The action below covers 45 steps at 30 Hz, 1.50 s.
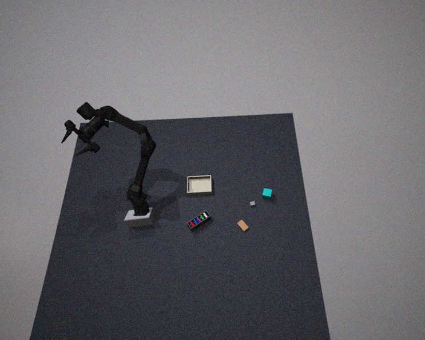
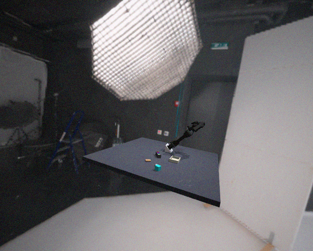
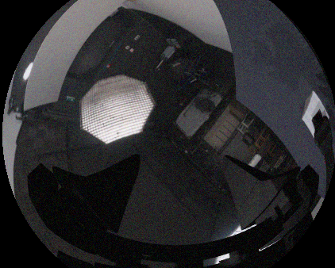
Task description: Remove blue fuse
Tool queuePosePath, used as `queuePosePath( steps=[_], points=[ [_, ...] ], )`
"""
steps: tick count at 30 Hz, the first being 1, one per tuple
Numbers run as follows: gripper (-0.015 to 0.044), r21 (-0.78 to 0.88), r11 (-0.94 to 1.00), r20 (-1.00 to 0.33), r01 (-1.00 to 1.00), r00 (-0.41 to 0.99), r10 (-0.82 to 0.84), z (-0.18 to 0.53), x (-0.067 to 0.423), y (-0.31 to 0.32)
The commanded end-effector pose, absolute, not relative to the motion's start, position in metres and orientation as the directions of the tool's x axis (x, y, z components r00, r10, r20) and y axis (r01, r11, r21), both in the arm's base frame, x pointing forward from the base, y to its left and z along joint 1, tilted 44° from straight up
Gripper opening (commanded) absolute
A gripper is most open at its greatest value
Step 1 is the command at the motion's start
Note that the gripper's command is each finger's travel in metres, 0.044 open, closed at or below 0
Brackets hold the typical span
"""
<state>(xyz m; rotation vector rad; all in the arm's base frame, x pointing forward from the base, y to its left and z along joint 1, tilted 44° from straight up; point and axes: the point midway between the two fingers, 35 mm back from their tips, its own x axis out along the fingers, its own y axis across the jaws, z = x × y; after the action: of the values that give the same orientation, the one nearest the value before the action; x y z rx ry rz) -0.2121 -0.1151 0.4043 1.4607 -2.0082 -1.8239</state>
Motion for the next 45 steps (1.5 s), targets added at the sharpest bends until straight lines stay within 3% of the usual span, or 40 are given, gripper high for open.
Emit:
queuePosePath(
  steps=[1, 6, 10, 13, 19, 25, 30, 36, 40, 45],
  points=[
    [0.0374, 0.799, -0.162, -0.526, -0.579, -0.543, -0.654, 0.403, -0.212, -0.116],
    [0.0242, 0.791, -0.478, -0.604, -0.381, -0.365, -0.709, 0.372, -0.207, -0.159],
    [0.0137, 0.753, -0.653, -0.654, -0.077, -0.185, -0.733, 0.346, -0.193, -0.202],
    [0.0074, 0.702, -0.682, -0.691, 0.206, -0.036, -0.722, 0.325, -0.172, -0.236],
    [0.0074, 0.566, -0.418, -0.753, 0.711, 0.239, -0.613, 0.28, -0.108, -0.294],
    [0.0074, 0.404, 0.173, -0.801, 0.898, 0.439, -0.408, 0.231, -0.023, -0.328],
    [0.0074, 0.281, 0.667, -0.827, 0.69, 0.526, -0.196, 0.191, 0.055, -0.332],
    [0.0074, 0.181, 0.968, -0.842, 0.174, 0.536, 0.061, 0.147, 0.14, -0.307],
    [0.0074, 0.118, 0.959, -0.843, -0.256, 0.485, 0.233, 0.118, 0.194, -0.273],
    [0.0074, 0.024, 0.682, -0.827, -0.731, 0.369, 0.424, 0.081, 0.247, -0.216]
  ],
)
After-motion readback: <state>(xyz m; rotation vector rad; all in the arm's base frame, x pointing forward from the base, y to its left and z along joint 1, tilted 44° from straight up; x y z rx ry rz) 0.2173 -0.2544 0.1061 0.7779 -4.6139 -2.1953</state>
